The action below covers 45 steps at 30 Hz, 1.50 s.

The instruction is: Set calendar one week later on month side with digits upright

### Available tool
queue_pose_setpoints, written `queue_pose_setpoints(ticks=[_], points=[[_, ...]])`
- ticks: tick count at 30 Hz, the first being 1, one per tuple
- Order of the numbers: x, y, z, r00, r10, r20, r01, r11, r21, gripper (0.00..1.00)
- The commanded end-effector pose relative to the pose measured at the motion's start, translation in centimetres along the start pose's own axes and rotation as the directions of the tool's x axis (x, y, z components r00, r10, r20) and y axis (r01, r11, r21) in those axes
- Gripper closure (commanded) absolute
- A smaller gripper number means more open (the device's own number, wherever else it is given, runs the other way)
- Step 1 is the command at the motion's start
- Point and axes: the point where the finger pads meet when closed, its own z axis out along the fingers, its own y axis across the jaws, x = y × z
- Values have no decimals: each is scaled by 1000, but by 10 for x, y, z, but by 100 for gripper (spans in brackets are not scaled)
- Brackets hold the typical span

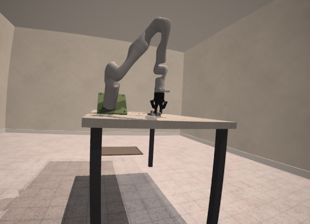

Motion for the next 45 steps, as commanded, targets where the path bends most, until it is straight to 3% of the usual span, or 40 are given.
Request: queue_pose_setpoints(ticks=[1, 16, 29, 45], points=[[0, -1, 1, 1000, 4, -1, -4, 1000, 4, 74], [0, -1, 1, 1000, 4, -1, -4, 1000, 4, 74], [0, -1, 1, 1000, 4, -1, -4, 1000, 4, 54], [-1, -2, -5, 1000, 6, 0, -6, 1000, 6, 54]])
